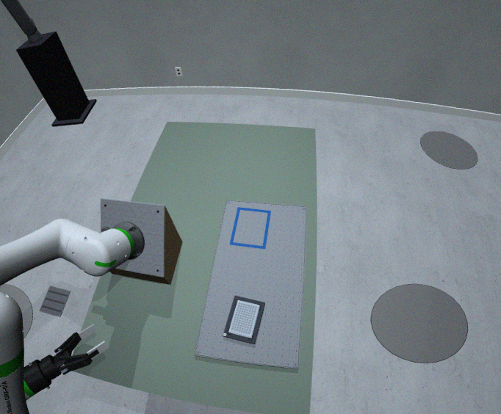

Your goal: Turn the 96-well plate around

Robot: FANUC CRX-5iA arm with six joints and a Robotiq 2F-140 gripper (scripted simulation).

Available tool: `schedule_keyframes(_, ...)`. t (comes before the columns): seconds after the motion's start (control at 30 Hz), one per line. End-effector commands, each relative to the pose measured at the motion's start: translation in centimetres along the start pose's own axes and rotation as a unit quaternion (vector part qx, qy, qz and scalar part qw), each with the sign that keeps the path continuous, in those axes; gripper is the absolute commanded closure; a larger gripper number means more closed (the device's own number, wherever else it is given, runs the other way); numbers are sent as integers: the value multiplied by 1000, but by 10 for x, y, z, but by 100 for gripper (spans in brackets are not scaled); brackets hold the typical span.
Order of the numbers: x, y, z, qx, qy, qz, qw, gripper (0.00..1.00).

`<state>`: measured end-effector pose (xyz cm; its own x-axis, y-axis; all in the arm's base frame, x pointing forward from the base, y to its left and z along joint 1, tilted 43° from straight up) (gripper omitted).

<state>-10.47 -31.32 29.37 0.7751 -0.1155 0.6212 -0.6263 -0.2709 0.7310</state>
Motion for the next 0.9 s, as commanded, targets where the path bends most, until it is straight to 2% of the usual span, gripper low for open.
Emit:
schedule_keyframes(0.0,15,-9,12,14,56,-18,998,0)
schedule_keyframes(0.2,34,-19,24,40,148,-45,987,0)
schedule_keyframes(0.4,56,-32,37,68,239,-67,966,0)
schedule_keyframes(0.47,56,-32,37,68,239,-67,966,0)
schedule_keyframes(0.63,77,-45,47,91,313,-82,942,0)
schedule_keyframes(0.87,102,-61,55,124,410,-100,898,0)
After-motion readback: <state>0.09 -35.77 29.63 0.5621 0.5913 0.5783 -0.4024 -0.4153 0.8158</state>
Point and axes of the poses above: the point where the finger pads meet when closed, its own y axis back along the fingers, its own x axis across the jaws, z = x × y, the point moved 9 cm from there along y, back along the fingers, and after that the axes turned 7 degrees about -y, right-handed, at the moved point
